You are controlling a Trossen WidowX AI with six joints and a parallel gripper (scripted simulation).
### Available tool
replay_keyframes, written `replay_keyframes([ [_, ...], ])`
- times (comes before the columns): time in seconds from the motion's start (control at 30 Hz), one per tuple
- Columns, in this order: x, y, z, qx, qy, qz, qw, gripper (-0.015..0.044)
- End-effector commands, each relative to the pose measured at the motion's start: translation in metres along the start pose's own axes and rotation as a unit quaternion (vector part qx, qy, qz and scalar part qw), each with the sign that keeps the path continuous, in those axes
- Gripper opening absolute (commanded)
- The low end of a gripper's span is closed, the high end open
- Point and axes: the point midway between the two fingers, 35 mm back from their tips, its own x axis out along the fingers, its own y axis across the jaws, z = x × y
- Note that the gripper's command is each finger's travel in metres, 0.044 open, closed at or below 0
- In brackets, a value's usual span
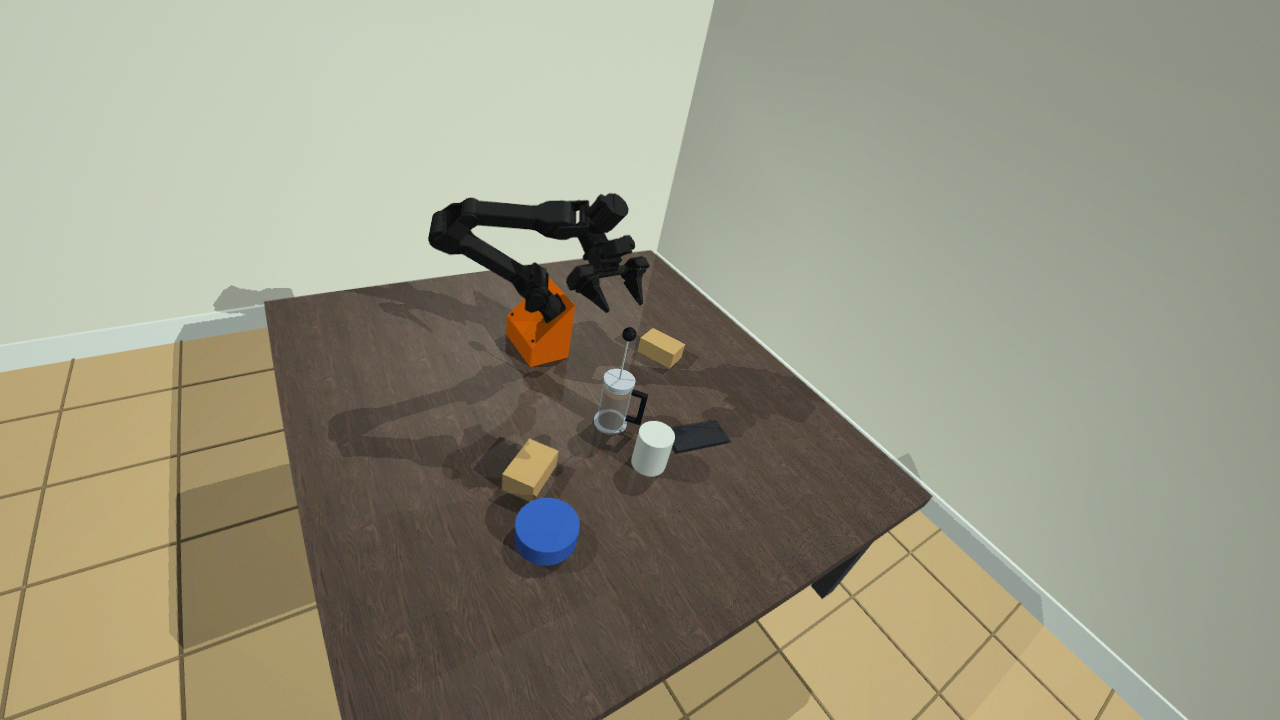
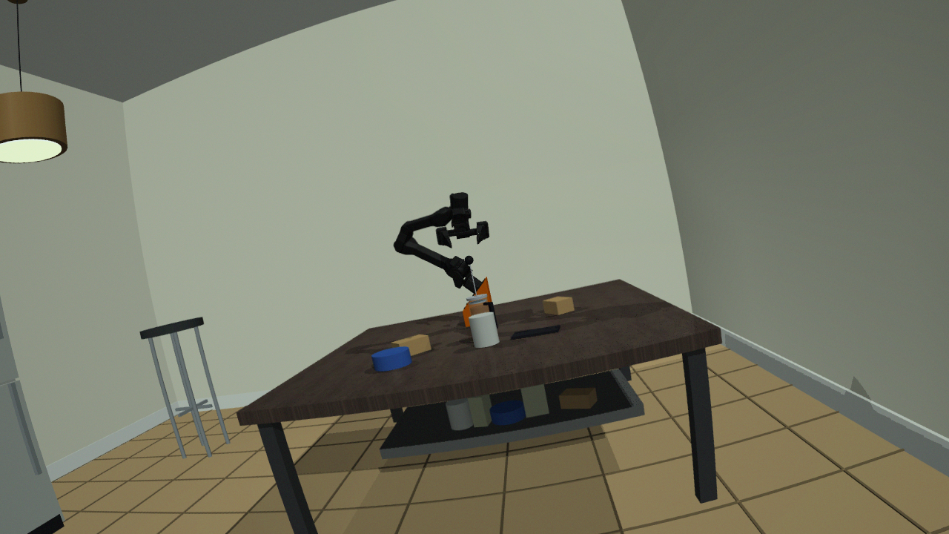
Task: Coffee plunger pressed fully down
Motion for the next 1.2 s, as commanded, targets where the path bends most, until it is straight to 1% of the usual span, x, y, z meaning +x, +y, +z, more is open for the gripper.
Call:
replay_keyframes([
  [0.0,0.012,0.009,-0.029,0.040,-0.011,-0.007,0.999,0.0440],
  [0.37,0.015,0.009,-0.029,0.041,-0.010,-0.008,0.999,0.0440],
  [1.17,0.053,0.007,-0.028,0.041,-0.012,-0.010,0.999,0.0440],
])
